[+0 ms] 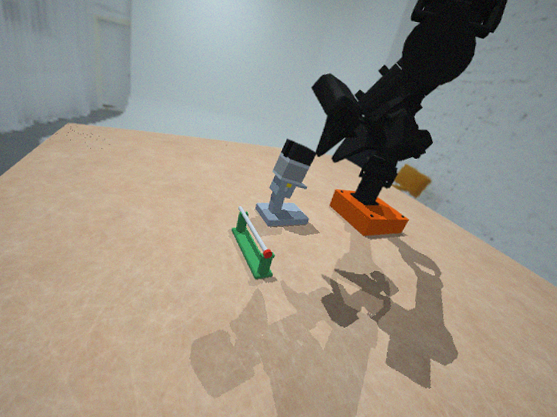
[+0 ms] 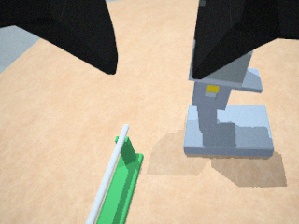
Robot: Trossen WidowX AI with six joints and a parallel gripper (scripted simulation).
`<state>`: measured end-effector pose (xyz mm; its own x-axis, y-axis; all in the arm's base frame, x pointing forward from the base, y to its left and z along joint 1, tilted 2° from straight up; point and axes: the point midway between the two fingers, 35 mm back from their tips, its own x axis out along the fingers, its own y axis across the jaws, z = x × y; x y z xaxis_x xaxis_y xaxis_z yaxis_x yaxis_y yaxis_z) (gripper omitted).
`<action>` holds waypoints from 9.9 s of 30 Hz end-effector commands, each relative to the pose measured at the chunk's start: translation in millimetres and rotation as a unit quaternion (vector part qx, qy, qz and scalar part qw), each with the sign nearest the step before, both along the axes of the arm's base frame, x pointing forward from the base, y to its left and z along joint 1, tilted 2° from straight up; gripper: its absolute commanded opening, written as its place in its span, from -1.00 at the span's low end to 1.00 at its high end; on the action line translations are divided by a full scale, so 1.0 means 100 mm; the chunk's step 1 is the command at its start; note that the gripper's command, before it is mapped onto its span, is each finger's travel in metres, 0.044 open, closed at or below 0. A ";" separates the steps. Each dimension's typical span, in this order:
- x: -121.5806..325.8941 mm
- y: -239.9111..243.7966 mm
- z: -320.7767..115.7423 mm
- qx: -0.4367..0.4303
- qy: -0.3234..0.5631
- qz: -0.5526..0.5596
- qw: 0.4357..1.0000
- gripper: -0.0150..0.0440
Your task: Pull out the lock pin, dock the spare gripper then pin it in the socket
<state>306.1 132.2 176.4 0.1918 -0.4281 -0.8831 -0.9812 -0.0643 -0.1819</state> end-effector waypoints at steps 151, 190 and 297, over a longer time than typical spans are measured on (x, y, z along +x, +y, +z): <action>0.36 -0.24 -1.00 0.111 0.093 -0.037 0.989 -0.49; -0.16 -0.24 -1.50 0.112 0.093 -0.034 0.989 -0.49; -0.17 -0.88 -1.48 0.113 0.097 -0.036 0.988 -0.49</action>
